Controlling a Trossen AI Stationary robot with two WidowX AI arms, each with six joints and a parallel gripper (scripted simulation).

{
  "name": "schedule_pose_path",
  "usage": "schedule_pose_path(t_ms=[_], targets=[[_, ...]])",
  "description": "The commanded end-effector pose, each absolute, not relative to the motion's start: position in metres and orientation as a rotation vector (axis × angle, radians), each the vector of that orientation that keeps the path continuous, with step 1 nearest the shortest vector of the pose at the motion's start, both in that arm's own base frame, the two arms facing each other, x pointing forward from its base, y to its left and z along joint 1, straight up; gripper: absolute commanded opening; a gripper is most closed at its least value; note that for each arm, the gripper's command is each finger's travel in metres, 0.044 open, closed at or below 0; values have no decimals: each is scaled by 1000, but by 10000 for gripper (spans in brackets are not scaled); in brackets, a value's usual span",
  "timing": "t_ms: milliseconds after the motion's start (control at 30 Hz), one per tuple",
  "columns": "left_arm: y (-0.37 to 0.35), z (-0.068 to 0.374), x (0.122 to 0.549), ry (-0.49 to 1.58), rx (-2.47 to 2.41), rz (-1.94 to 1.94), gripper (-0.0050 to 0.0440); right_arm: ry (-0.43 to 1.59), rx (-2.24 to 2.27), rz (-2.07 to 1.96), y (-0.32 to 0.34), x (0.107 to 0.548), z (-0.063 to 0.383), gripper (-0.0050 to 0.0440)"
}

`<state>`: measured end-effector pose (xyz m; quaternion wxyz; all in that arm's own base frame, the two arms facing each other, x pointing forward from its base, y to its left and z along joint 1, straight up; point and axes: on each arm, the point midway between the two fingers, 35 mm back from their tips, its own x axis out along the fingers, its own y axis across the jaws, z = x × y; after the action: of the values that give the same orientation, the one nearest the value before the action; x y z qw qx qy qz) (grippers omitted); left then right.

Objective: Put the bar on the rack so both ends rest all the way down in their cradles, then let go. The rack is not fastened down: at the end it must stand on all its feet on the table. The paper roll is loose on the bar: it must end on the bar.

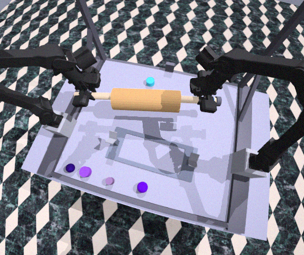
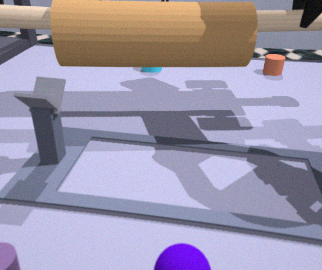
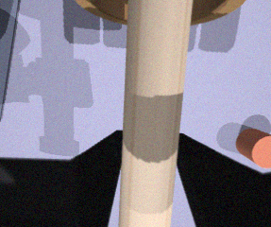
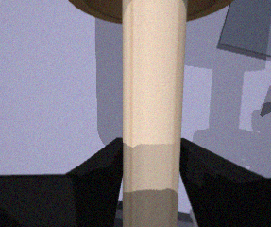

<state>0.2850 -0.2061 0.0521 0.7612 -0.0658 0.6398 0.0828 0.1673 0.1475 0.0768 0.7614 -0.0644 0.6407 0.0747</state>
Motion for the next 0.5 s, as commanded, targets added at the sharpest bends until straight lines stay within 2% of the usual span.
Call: schedule_pose_path(t_ms=[0,33,467], targets=[[-215,92,288,1346,-186,127,50,1357,-111,195,154,171,105,50],[-213,76,287,1356,-173,139,50,1371,-122,187,151,168,90,50],[-214,77,288,1353,-175,137,50,1365,-118,190,153,170,92,50]])
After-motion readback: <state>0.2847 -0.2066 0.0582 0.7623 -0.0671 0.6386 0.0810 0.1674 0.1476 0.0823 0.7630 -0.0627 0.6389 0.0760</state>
